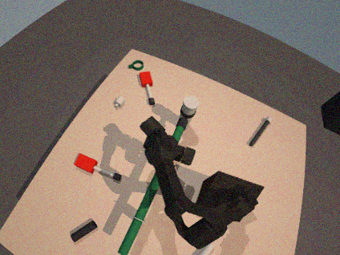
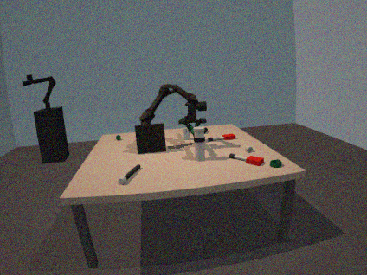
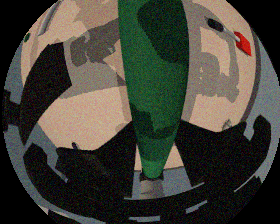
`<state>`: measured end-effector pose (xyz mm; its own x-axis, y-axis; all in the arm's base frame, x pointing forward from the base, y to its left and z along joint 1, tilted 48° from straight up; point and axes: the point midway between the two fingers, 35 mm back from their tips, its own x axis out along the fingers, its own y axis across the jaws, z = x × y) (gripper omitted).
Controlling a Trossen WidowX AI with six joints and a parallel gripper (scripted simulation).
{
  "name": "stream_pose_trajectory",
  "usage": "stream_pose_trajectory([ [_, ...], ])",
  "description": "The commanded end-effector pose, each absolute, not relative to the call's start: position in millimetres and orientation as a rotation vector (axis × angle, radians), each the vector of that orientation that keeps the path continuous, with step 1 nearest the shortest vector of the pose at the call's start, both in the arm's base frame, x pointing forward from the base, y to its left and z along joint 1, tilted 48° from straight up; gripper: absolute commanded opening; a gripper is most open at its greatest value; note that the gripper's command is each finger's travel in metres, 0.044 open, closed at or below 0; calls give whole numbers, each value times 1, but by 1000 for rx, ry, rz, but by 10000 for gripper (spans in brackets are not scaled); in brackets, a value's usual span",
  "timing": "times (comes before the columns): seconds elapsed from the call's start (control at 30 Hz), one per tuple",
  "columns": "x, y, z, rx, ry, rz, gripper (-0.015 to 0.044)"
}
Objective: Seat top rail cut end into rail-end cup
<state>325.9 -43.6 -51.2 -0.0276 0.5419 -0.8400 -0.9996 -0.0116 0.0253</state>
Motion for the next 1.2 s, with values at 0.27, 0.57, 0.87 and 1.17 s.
stream_pose_trajectory([
  [0.27,328,-56,-55,-774,807,1426,0],
  [0.57,327,-58,-59,-775,807,1426,0],
  [0.87,327,-61,-63,-775,807,1426,0],
  [1.17,326,-63,-67,-775,807,1426,0],
])
